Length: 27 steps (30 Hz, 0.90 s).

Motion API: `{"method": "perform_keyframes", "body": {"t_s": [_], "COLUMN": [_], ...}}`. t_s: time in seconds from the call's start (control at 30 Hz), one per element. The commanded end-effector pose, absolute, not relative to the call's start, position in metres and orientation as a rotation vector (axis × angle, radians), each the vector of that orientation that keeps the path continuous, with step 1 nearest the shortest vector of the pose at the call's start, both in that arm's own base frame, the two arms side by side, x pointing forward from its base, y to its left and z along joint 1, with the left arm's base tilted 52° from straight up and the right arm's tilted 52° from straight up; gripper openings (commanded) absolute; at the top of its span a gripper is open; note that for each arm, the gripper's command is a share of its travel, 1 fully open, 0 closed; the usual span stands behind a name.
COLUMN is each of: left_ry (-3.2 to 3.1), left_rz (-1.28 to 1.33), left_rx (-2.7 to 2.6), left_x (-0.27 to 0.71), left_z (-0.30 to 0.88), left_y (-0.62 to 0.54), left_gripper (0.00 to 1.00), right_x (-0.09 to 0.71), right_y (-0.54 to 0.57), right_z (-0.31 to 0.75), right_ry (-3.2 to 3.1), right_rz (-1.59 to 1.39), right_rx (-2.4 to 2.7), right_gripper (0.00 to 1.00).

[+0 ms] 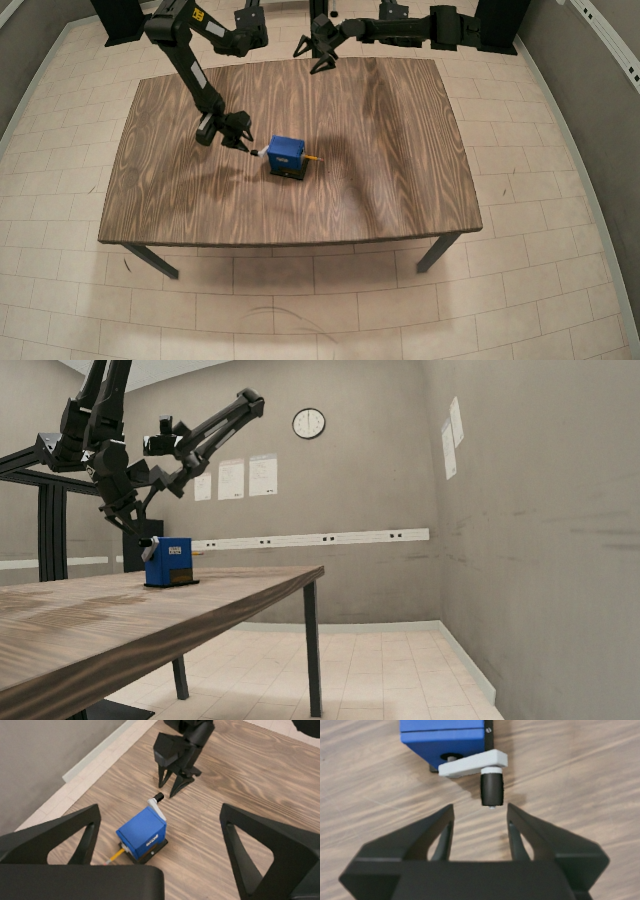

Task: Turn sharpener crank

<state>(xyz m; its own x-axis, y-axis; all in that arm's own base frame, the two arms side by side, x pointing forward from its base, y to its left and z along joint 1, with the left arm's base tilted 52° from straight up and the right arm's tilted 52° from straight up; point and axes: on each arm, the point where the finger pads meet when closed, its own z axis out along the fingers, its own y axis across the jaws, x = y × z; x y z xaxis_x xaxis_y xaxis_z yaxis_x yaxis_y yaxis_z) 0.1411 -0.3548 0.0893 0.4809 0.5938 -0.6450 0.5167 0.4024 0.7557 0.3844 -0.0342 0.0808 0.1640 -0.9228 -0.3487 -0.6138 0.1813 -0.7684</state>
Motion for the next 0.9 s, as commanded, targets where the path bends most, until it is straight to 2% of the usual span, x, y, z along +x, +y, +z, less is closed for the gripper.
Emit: {"method": "perform_keyframes", "body": {"t_s": [0.0, 0.3, 0.53, 0.87], "left_ry": [1.129, 1.129, 1.129, 1.129], "left_rz": [0.066, 0.066, 0.066, 0.066], "left_rx": [1.234, 1.234, 1.234, 1.234], "left_x": [0.140, 0.140, 0.140, 0.140], "left_z": [0.092, 0.092, 0.092, 0.092], "left_y": [-0.360, -0.360, -0.360, -0.360], "left_gripper": [1.00, 1.00, 1.00, 1.00], "right_x": [0.400, 0.401, 0.410, 0.420], "right_y": [-0.029, -0.024, -0.022, -0.021], "right_z": [0.091, 0.076, 0.076, 0.078], "right_ry": [1.481, 1.509, 1.506, 1.500], "right_rz": [-0.443, -0.426, -0.430, -0.444], "right_rx": [-1.549, -1.546, -1.543, -1.538], "right_gripper": [0.46, 0.46, 0.41, 0.28]}}
